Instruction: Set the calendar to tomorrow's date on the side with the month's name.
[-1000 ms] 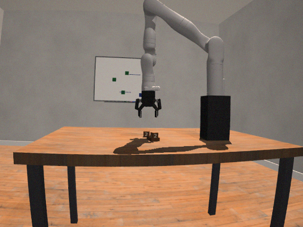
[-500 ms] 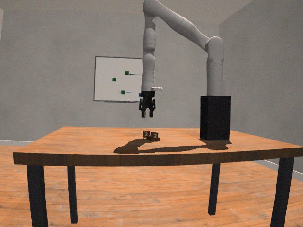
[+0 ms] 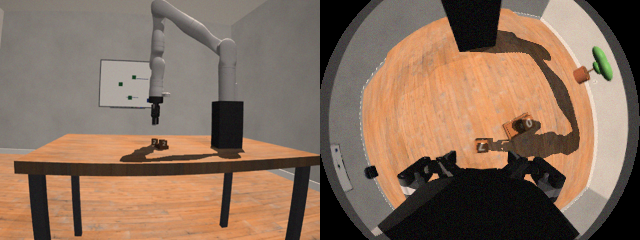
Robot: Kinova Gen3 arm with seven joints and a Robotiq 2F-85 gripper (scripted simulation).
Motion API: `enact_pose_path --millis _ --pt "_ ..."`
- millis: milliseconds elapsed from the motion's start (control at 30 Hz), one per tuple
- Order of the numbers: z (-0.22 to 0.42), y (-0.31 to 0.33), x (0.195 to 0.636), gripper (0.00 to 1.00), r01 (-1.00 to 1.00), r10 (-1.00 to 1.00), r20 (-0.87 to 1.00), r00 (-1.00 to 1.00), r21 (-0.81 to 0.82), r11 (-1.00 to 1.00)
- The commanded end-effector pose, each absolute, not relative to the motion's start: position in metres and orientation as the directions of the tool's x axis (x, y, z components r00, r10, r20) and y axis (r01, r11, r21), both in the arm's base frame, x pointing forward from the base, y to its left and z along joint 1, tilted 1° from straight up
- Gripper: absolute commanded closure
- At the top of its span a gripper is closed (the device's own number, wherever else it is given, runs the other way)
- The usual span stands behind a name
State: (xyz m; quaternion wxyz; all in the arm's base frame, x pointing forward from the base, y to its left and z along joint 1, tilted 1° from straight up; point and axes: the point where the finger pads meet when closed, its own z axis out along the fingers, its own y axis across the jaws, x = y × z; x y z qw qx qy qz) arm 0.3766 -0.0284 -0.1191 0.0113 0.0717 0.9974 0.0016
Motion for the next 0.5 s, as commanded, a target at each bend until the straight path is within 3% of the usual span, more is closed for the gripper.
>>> enact_pose_path --millis 0,233,267,467 --pt "-0.1187 -0.0285 0.3773 0.00 0.125 0.125 -0.024 -0.992 0.005 0.992" --pt "-0.1187 -0.0283 0.3774 0.00 0.108 0.108 -0.024 -0.994 0.005 0.994" --pt "-0.1187 -0.0283 0.3774 0.52 0.108 0.108 -0.024 -0.994 0.005 0.994" --pt "-0.1187 -0.0283 0.3774 0.52 0.108 0.108 -0.024 -0.994 0.005 0.994"
